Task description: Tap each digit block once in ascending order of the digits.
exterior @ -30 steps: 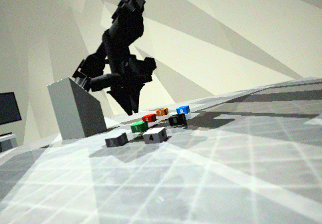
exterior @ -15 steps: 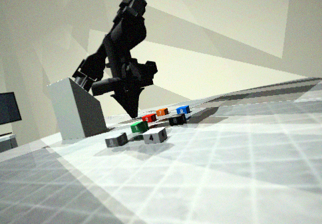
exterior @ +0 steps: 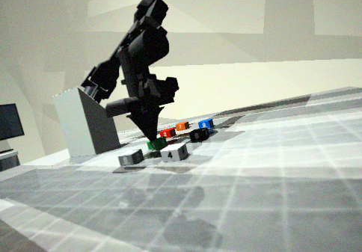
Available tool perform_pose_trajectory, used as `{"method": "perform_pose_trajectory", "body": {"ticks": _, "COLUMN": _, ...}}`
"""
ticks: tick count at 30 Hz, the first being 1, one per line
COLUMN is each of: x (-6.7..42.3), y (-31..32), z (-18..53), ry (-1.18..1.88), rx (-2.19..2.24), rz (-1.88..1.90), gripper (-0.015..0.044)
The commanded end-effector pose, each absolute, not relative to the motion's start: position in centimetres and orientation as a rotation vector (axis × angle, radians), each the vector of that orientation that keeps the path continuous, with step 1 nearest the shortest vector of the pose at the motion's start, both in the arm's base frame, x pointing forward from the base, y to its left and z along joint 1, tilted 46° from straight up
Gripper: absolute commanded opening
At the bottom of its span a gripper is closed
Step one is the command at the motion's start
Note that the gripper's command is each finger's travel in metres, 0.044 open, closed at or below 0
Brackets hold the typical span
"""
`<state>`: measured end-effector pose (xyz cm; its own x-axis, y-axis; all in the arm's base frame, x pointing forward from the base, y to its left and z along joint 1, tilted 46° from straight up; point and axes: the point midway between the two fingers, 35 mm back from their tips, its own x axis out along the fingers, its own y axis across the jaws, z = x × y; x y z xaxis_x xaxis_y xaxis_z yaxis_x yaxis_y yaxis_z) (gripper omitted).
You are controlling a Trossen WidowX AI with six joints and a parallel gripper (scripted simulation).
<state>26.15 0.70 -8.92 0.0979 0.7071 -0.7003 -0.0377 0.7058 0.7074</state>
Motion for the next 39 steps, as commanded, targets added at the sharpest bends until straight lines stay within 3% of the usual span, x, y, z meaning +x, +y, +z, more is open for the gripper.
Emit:
{"method": "perform_pose_trajectory", "body": {"ticks": 1, "x": 26.1, "y": 0.5, "z": -8.8, "ry": 1.376, "rx": 0.609, "rz": 0.604, "gripper": 0.0020}}
{"method": "perform_pose_trajectory", "body": {"ticks": 8, "x": 25.8, "y": -1.4, "z": -6.7, "ry": 1.377, "rx": 0.616, "rz": 0.607, "gripper": 0.0020}}
{"method": "perform_pose_trajectory", "body": {"ticks": 14, "x": 25.1, "y": -6.8, "z": -1.5, "ry": 1.379, "rx": 0.614, "rz": 0.604, "gripper": 0.0020}}
{"method": "perform_pose_trajectory", "body": {"ticks": 19, "x": 25.0, "y": -7.0, "z": -1.3, "ry": 1.379, "rx": 0.614, "rz": 0.605, "gripper": 0.0020}}
{"method": "perform_pose_trajectory", "body": {"ticks": 30, "x": 22.7, "y": 0.4, "z": 6.0, "ry": 1.380, "rx": 0.618, "rz": 0.607, "gripper": 0.0020}}
{"method": "perform_pose_trajectory", "body": {"ticks": 39, "x": 23.4, "y": 3.9, "z": 2.5, "ry": 1.380, "rx": 0.615, "rz": 0.602, "gripper": 0.0020}}
